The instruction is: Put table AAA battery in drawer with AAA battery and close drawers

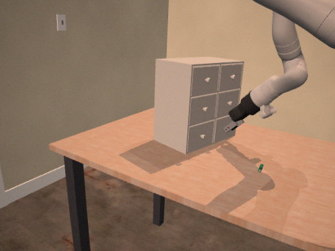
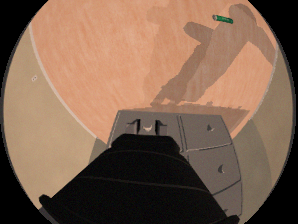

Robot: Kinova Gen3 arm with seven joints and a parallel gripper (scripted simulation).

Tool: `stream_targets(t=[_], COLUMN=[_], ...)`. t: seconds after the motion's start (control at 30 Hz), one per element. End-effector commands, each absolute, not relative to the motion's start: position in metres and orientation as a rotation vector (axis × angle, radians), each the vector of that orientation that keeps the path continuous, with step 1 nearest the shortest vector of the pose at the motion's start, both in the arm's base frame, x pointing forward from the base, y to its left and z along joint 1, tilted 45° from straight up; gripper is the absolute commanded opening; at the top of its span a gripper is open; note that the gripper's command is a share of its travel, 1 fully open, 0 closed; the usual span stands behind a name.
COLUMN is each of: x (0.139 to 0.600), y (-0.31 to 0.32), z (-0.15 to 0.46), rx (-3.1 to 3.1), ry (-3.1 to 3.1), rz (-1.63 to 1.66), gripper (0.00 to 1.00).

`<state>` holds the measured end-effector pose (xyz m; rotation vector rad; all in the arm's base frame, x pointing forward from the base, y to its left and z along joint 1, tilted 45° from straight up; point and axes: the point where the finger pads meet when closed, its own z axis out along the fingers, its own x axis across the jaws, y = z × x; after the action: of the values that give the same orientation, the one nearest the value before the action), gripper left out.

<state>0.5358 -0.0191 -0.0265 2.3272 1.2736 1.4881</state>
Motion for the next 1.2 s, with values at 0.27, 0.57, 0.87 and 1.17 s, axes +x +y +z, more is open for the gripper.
stream_targets(t=[0.27, 0.57, 0.87, 1.17], x=[0.516, 0.493, 0.489, 0.484], y=[-0.015, -0.010, -0.009, -0.017], z=[-0.026, -0.026, -0.025, -0.017], rx=[2.330, 2.330, 2.330, 2.330], ry=[1.271, 1.271, 1.271, 1.271], rz=[1.487, 1.487, 1.487, 1.487], gripper=[0.67, 0.67, 0.67, 0.67])
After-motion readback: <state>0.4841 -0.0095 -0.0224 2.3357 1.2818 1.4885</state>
